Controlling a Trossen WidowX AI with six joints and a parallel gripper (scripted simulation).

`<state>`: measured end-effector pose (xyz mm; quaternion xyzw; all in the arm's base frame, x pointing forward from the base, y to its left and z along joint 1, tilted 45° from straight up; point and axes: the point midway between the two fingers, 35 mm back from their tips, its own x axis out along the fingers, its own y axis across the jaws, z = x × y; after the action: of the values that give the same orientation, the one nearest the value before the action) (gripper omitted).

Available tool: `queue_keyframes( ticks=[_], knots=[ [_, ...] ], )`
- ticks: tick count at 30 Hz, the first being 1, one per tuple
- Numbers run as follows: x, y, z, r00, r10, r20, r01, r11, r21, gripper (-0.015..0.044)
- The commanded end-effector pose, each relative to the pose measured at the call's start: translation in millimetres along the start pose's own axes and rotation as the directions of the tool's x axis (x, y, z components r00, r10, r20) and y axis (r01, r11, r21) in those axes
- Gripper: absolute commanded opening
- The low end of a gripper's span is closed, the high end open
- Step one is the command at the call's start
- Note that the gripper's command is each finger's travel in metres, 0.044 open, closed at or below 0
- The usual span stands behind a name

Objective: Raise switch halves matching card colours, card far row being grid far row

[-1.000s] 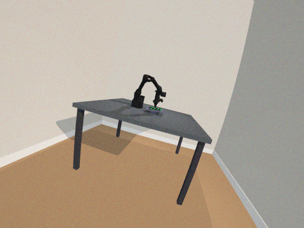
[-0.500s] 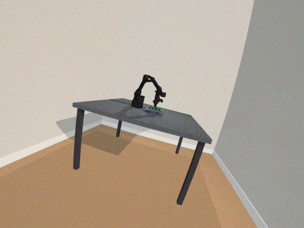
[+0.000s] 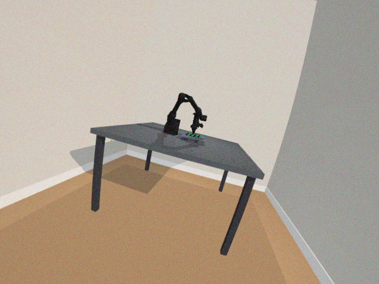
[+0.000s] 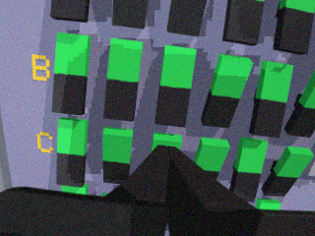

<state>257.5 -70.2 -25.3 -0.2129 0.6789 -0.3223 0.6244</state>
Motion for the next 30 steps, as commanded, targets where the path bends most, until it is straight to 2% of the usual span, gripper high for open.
queue_keyframes(
  ticks=[1,30],
  knots=[
    [0.7,-0.2,0.4,1.0,-0.003,0.003,0.003,1.0,-0.006,0.0],
    [4.6,-0.2,0.5,1.0,-0.003,0.003,0.003,1.0,-0.006,0.0]
  ],
)
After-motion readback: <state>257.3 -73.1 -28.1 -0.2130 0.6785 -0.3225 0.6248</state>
